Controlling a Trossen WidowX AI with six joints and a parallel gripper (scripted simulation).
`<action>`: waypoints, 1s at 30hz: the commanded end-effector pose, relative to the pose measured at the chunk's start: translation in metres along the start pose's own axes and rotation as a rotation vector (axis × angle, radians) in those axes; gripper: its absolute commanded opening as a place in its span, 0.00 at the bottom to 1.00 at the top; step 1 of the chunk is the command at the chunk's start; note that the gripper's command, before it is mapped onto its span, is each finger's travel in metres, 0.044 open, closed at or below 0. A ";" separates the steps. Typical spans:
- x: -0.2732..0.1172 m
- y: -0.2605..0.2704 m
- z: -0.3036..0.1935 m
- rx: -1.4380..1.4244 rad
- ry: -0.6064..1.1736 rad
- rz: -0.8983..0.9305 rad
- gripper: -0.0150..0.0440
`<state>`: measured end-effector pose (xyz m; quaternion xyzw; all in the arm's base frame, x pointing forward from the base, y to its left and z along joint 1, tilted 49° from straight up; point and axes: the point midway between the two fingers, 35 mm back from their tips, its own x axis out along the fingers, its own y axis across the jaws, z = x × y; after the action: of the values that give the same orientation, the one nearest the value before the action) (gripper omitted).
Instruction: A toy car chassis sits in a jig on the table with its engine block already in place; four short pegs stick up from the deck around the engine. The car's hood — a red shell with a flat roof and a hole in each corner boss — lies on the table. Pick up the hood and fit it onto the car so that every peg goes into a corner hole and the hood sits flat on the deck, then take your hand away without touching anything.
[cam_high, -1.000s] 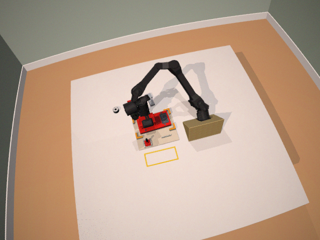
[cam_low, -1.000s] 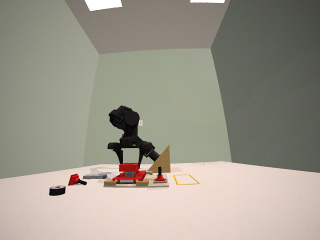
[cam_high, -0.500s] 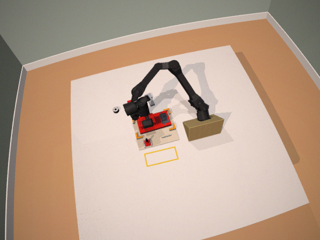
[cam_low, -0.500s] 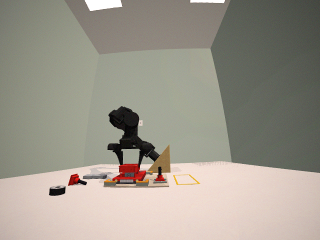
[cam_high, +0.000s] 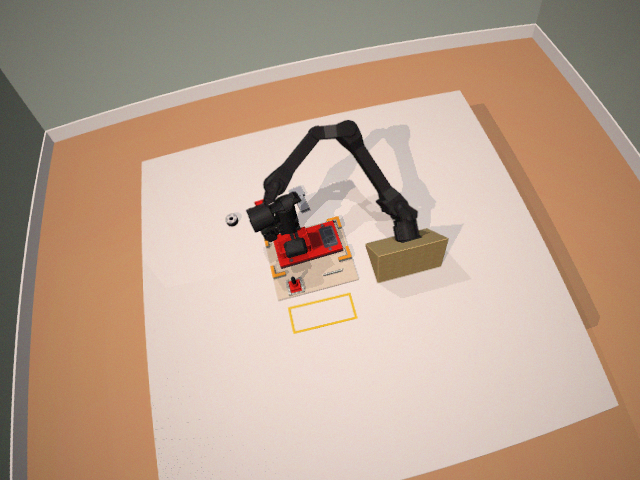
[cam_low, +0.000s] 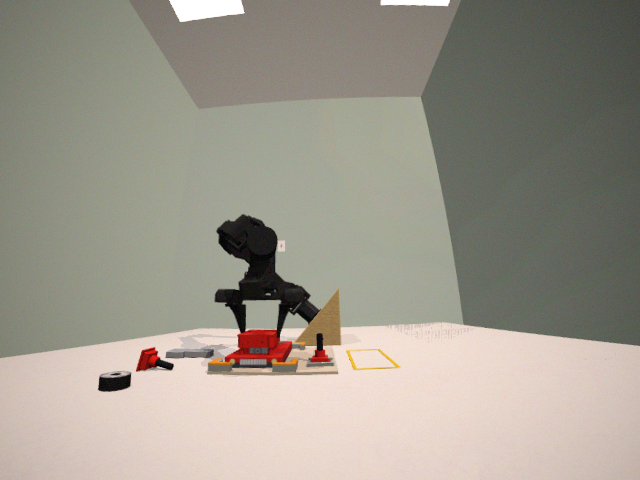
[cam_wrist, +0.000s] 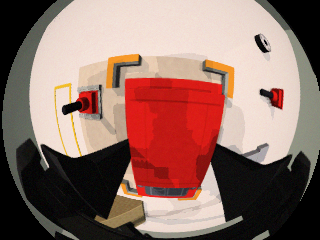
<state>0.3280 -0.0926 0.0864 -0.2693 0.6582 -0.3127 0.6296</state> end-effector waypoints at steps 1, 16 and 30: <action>0.002 0.000 0.000 -0.003 0.000 -0.002 0.25; -0.001 0.000 0.000 -0.003 0.000 -0.002 0.25; -0.004 0.000 0.000 -0.003 -0.001 -0.001 0.25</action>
<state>0.3287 -0.0901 0.0888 -0.2720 0.6580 -0.3114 0.6293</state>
